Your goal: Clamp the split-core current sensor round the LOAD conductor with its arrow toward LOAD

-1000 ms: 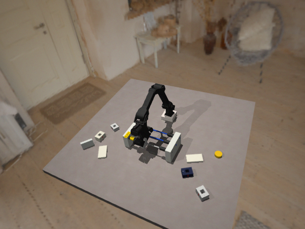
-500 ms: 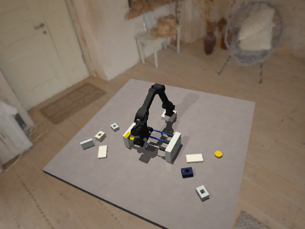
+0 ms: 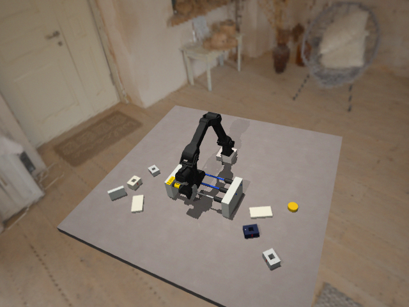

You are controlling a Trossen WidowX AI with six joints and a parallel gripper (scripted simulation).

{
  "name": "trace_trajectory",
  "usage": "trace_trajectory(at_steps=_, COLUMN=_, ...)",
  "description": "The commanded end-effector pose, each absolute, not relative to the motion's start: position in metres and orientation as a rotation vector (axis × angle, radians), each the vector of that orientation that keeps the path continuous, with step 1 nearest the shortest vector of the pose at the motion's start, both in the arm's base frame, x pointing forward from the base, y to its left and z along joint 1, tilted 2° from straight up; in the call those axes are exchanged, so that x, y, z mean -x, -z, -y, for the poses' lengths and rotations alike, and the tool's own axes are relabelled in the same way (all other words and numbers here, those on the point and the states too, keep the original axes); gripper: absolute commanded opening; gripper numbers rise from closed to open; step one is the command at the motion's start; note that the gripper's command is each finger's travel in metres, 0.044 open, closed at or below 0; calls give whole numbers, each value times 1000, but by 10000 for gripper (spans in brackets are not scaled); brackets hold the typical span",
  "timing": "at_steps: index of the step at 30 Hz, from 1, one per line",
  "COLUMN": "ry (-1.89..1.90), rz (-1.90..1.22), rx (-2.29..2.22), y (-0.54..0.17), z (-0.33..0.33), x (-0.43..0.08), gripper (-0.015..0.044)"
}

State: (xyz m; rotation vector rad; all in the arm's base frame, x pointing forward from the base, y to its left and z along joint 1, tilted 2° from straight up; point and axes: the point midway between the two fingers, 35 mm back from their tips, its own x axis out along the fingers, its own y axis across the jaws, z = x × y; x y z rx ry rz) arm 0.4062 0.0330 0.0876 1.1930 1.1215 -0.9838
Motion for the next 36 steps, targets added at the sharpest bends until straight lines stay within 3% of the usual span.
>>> trace_trajectory(at_steps=1, ry=984, rz=-1122, rx=-1193, y=-88, z=-33, x=-406, gripper=440)
trace_trajectory(at_steps=9, ry=885, rz=-1029, rx=-1253, y=-178, z=-31, x=-376, gripper=440)
trace_trajectory(at_steps=36, ry=882, rz=-1026, rx=-1255, y=-180, z=-31, x=-375, gripper=440)
